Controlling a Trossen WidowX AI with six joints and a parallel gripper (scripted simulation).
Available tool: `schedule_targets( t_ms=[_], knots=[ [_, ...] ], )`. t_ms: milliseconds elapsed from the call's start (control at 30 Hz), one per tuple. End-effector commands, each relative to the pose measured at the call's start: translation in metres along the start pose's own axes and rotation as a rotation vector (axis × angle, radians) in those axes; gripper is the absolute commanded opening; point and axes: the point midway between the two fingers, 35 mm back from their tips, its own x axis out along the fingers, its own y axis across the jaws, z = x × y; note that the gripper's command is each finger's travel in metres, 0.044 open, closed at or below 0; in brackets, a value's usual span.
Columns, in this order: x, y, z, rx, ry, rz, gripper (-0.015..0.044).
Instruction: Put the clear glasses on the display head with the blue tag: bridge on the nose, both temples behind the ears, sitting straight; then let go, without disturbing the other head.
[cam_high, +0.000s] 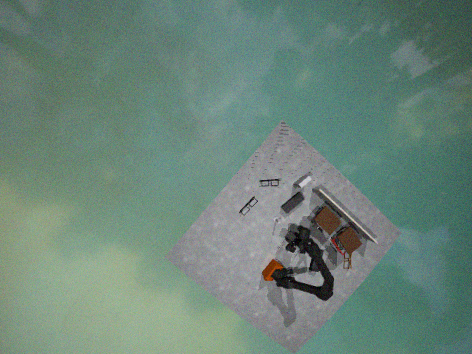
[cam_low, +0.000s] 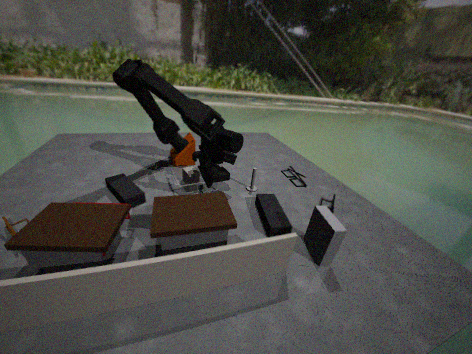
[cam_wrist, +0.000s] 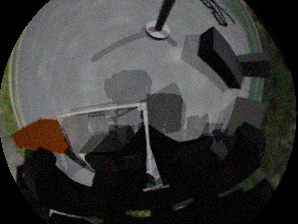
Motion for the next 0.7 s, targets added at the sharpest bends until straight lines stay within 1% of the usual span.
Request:
schedule_targets(
  t_ms=[0, 100, 467, 600, 667],
  knots=[
    [-0.003, -0.001, 0.0, 0.001, -0.001, 0.0, 0.0],
    [-0.014, -0.002, 0.001, -0.001, -0.002, 0.0, 0.0],
    [-0.079, -0.003, 0.004, -0.007, -0.002, 0.003, 0.0],
    [-0.098, -0.002, 0.004, -0.009, 0.001, 0.005, 0.0],
    [-0.101, -0.001, 0.004, -0.009, 0.001, 0.005, 0.0]
  ],
)
